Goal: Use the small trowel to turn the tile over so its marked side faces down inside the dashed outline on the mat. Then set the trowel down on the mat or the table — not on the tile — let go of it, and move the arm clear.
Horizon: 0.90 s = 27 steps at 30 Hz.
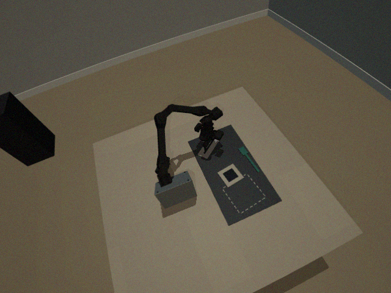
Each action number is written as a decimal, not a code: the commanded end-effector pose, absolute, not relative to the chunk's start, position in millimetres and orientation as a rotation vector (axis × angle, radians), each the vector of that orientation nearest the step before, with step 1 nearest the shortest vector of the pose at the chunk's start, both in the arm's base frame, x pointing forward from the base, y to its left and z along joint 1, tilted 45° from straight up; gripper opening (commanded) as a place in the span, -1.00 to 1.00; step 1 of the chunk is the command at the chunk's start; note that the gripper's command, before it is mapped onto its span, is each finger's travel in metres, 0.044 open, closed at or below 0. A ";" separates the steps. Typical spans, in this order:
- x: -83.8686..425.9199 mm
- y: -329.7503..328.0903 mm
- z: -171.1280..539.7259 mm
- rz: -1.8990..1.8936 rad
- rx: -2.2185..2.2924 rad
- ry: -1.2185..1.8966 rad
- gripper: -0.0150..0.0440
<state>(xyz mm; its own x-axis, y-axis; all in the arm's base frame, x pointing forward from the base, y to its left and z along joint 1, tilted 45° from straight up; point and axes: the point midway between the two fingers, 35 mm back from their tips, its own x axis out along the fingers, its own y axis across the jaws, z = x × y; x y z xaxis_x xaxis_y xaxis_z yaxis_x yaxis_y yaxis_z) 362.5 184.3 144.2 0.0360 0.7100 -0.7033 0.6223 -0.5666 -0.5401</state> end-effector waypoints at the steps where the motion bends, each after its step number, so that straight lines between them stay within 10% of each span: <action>1: 362.2 185.4 143.8 1.532 -2.265 -1.561 -0.05; 21: 362.2 185.5 143.8 1.334 -2.435 -1.989 -0.05; 27: 362.2 185.5 143.8 1.334 -2.435 -1.989 0.42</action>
<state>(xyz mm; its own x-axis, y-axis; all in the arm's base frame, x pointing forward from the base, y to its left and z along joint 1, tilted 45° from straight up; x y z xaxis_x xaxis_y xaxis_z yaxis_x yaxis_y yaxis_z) 362.3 184.9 144.3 0.0350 0.7107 -0.7026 0.9169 -0.3026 -0.2604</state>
